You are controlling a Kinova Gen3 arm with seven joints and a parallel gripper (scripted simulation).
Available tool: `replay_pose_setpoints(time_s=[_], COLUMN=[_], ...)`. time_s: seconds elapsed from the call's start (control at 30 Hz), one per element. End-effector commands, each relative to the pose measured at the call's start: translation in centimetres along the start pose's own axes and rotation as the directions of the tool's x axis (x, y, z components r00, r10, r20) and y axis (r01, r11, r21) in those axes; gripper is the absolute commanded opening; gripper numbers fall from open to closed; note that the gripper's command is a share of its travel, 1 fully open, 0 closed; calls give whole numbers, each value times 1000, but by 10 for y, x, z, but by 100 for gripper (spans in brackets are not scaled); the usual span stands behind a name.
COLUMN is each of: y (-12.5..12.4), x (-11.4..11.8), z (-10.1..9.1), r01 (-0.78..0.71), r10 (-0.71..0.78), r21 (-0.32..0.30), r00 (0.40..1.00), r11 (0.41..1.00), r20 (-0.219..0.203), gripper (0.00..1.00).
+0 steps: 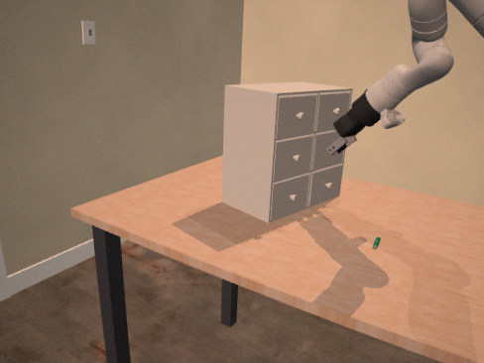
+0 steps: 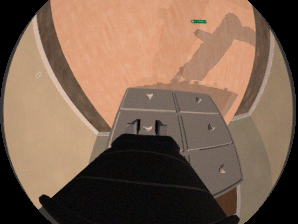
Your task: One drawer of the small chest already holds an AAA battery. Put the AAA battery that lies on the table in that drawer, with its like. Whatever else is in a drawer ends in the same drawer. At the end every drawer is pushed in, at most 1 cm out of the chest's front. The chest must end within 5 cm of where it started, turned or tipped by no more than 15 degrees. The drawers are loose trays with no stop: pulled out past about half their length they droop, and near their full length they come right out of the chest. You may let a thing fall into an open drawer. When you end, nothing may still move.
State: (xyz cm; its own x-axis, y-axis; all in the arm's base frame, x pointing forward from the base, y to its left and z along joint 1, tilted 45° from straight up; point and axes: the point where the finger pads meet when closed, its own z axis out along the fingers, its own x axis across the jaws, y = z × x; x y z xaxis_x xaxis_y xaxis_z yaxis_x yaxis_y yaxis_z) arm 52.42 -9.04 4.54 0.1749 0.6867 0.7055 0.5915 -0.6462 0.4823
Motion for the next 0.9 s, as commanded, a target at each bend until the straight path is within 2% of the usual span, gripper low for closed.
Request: replay_pose_setpoints(time_s=[0.0,0.83,0.87], y=[1,1,1], x=[0,0,0], z=[0,0,0], r01=[0,0,0], r10=[0,0,0], r21=[-2,-2,-2], r00=[1000,1000,1000], r11=[1000,1000,1000], r20=[1,1,1], gripper=[67,67,37])
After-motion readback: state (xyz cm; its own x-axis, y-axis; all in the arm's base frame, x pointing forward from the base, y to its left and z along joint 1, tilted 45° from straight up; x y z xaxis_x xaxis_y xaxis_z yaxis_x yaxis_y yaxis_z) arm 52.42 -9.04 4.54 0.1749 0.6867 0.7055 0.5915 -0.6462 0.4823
